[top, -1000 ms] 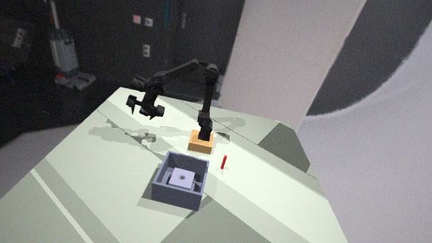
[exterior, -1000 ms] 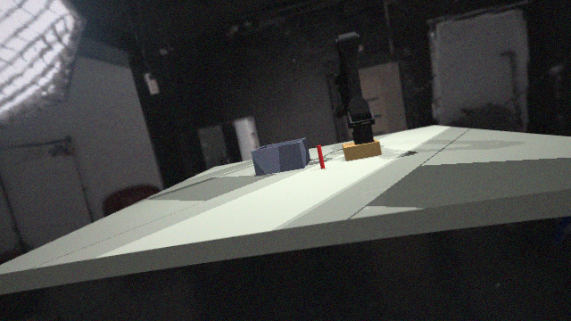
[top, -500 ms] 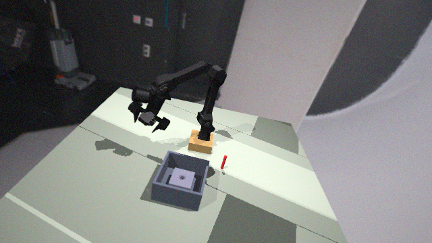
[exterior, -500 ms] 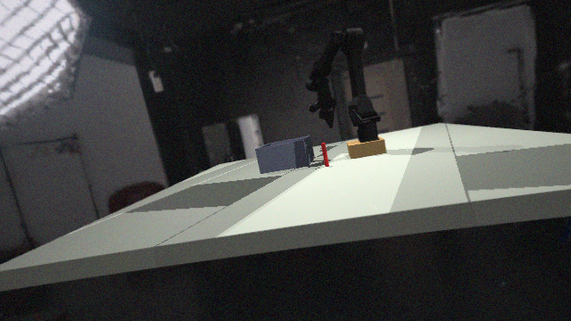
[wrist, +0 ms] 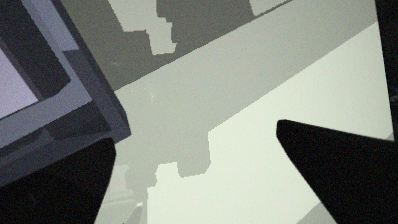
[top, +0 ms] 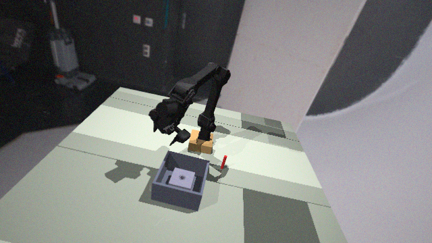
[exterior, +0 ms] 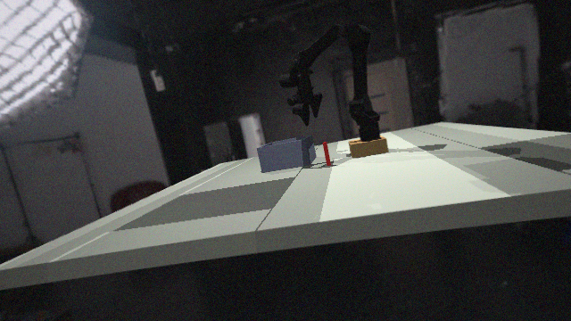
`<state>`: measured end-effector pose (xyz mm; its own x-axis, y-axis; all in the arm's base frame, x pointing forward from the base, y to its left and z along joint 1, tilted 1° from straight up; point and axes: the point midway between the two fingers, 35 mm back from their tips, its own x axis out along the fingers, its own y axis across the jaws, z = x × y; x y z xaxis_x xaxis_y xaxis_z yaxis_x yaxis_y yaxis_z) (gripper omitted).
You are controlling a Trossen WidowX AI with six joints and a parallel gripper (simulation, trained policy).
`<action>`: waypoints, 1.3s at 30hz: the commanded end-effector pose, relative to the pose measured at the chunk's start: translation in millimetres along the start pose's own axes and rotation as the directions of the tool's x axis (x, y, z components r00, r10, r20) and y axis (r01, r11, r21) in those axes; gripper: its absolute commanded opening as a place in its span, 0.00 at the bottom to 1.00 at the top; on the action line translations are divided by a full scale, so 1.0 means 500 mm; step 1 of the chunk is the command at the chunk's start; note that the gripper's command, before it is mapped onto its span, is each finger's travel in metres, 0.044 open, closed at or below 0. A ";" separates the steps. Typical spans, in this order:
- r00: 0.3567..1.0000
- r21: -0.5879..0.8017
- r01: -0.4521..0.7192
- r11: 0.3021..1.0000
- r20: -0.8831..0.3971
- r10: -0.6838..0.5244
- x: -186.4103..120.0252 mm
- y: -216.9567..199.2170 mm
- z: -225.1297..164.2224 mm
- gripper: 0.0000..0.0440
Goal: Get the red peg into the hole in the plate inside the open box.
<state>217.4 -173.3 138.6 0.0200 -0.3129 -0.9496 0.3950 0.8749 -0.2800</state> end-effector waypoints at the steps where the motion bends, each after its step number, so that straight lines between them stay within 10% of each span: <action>1: 1.000 0.069 -0.020 0.997 0.010 0.020 -0.032 0.063 -0.001 1.00; 39: 0.978 0.332 -0.008 0.943 -0.194 0.077 -0.125 0.443 -0.284 1.00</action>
<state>182.9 80.7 125.9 -0.1016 -0.1649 -0.9811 0.6701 0.7175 -0.1900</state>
